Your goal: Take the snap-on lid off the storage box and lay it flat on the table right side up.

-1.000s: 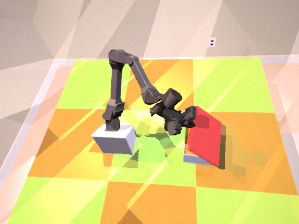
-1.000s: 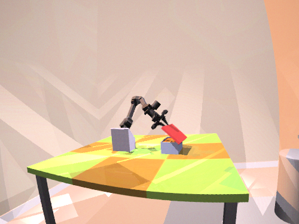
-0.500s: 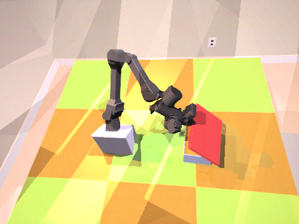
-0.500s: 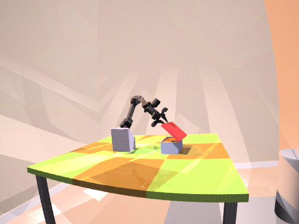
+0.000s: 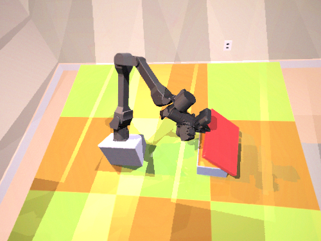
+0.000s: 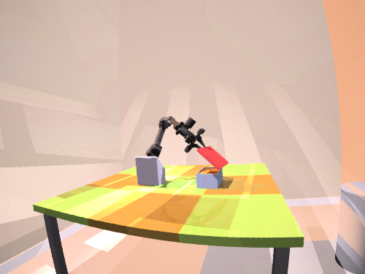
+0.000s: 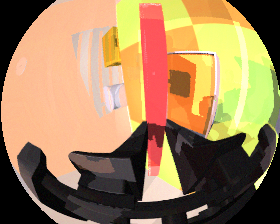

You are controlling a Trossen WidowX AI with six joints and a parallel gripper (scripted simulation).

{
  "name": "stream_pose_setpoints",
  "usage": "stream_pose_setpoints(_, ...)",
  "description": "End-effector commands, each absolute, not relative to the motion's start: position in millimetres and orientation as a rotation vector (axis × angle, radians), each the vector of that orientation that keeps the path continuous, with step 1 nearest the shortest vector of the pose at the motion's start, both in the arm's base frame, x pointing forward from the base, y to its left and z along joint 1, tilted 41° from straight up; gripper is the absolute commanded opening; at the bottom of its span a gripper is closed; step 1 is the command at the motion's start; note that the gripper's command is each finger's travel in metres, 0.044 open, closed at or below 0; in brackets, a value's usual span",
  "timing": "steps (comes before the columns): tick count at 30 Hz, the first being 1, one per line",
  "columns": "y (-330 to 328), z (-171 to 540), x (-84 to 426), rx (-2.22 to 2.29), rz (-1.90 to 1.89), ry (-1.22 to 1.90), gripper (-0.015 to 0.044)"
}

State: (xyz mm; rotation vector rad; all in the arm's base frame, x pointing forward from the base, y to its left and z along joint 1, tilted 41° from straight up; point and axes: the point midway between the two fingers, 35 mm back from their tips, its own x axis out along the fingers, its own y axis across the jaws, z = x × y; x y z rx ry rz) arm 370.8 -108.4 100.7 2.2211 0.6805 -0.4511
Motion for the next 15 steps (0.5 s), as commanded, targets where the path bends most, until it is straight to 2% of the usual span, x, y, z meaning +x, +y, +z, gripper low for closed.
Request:
stream_pose_setpoints(1, -112, 107, 372, 2.212, -0.437, 0.667, 0.0)
stream_pose_setpoints(15, -88, 117, 370, 2.214, -0.436, 0.667, 0.0)
